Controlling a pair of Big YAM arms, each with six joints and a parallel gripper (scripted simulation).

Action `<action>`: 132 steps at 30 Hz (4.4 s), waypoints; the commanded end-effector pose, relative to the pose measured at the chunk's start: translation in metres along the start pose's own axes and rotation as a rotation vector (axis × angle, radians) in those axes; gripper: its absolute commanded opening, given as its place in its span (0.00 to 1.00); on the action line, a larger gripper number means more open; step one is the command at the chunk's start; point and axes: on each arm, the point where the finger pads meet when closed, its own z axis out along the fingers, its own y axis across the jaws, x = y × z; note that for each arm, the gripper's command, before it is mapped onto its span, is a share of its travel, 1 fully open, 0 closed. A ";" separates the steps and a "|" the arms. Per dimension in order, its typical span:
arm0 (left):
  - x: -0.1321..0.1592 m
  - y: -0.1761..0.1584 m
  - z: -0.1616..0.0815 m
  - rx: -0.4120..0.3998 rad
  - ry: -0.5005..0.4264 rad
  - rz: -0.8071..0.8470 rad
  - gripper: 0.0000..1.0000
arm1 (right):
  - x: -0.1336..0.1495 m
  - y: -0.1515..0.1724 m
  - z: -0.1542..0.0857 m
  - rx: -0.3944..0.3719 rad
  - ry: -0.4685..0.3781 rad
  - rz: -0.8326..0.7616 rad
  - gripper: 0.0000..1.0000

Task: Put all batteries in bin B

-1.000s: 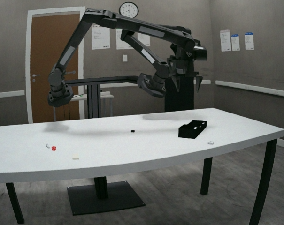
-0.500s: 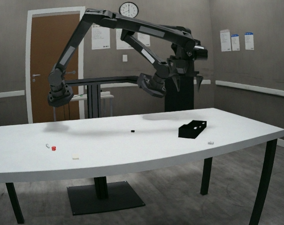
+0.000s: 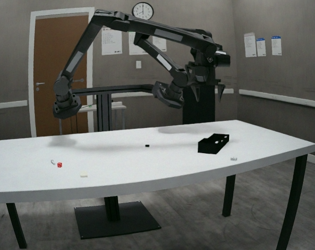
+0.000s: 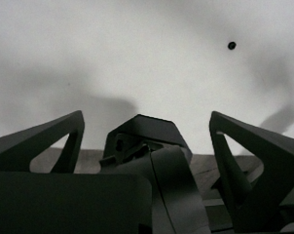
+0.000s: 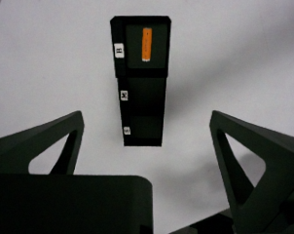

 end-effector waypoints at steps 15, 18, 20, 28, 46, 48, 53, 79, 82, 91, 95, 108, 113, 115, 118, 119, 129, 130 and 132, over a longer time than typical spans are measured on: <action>-0.010 0.000 -0.022 -0.012 -0.042 0.005 1.00 | 0.001 0.018 -0.027 -0.022 0.004 0.063 1.00; -0.010 0.000 -0.022 -0.012 -0.042 0.005 1.00 | 0.001 0.018 -0.028 -0.023 0.004 0.063 1.00; -0.010 0.000 -0.022 -0.012 -0.042 0.005 1.00 | 0.001 0.018 -0.028 -0.023 0.005 0.063 1.00; -0.010 0.000 -0.022 -0.012 -0.042 0.005 1.00 | 0.001 0.018 -0.030 -0.025 0.006 0.064 1.00; -0.010 0.000 -0.022 -0.012 -0.042 0.005 1.00 | -0.001 0.019 -0.033 -0.030 0.009 0.066 1.00; -0.010 0.000 -0.022 -0.012 -0.042 0.005 1.00 | -0.001 0.019 -0.034 -0.030 0.009 0.067 1.00; -0.010 0.000 -0.022 -0.012 -0.042 0.005 1.00 | -0.001 0.019 -0.035 -0.032 0.010 0.068 1.00; -0.010 0.000 -0.022 -0.012 -0.042 0.005 1.00 | -0.001 0.019 -0.036 -0.033 0.011 0.067 1.00; -0.010 0.000 -0.022 -0.012 -0.042 0.005 1.00 | -0.001 0.019 -0.036 -0.033 0.011 0.067 1.00; -0.010 0.000 -0.022 -0.012 -0.042 0.005 1.00 | -0.001 0.019 -0.036 -0.033 0.011 0.067 1.00; -0.010 0.000 -0.022 -0.012 -0.042 0.005 1.00 | 0.000 0.018 -0.036 -0.033 0.011 0.066 1.00; -0.010 0.000 -0.022 -0.012 -0.042 0.005 1.00 | 0.000 0.018 -0.036 -0.034 0.011 0.066 1.00; -0.010 0.000 -0.022 -0.012 -0.042 0.005 1.00 | 0.000 0.018 -0.035 -0.034 0.011 0.066 1.00; -0.010 0.000 -0.022 -0.012 -0.042 0.005 1.00 | 0.000 0.018 -0.035 -0.034 0.011 0.066 1.00; -0.010 0.000 -0.022 -0.012 -0.042 0.005 1.00 | 0.000 0.018 -0.035 -0.034 0.011 0.066 1.00; -0.010 0.000 -0.022 -0.012 -0.042 0.005 1.00 | 0.000 0.018 -0.035 -0.034 0.011 0.066 1.00; -0.010 0.000 -0.022 -0.012 -0.042 0.005 1.00 | 0.000 0.017 -0.035 -0.034 0.011 0.066 1.00; -0.010 0.000 -0.022 -0.012 -0.042 0.005 1.00 | 0.000 0.017 -0.035 -0.034 0.011 0.066 1.00; -0.010 0.000 -0.022 -0.012 -0.042 0.005 1.00 | 0.000 0.017 -0.035 -0.034 0.011 0.066 1.00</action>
